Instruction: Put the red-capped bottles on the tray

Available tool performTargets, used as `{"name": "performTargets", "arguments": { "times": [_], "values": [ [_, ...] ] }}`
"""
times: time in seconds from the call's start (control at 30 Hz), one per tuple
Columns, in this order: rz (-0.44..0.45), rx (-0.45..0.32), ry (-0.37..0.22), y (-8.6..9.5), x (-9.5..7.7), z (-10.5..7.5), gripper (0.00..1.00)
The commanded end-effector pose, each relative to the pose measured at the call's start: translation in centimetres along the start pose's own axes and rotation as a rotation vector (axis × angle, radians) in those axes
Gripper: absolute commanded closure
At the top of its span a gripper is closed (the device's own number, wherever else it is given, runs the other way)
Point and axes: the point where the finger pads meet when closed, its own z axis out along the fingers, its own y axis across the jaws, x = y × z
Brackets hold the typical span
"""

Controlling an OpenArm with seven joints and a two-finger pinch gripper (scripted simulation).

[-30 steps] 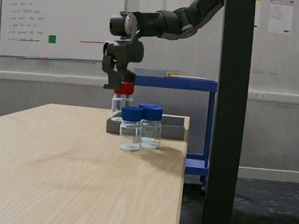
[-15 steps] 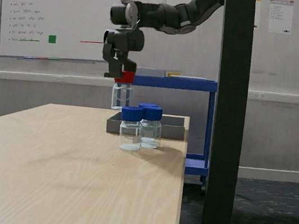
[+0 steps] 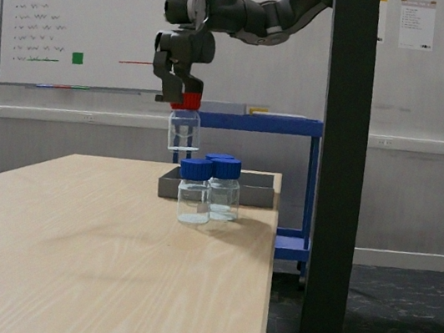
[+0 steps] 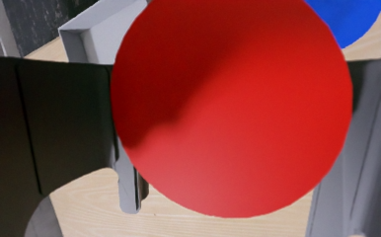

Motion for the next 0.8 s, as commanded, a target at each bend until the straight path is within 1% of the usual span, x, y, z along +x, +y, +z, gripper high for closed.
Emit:
{"name": "performTargets", "arguments": {
  "times": [0.0, 0.2, 0.37, 0.57, 0.63, 0.7, 0.77],
  "values": [
    [0.005, 0.0, -0.001, 0.0, -0.1, -0.2, 1.0],
    [0.001, -0.003, -0.001, 0.0, 0.0, -0.1, 1.0],
    [0.001, -0.002, -0.001, -0.5, 0.3, -0.1, 1.0],
    [0.001, -0.002, -0.001, -1.7, 0.8, -0.1, 1.0],
    [0.001, -0.002, -0.001, -2.6, 1.3, -0.1, 1.0],
    [0.001, -0.002, -0.001, -2.6, 1.3, -0.1, 1.0],
    [0.002, -0.001, -0.001, -3.5, 1.7, -0.1, 1.0]
  ]
}}
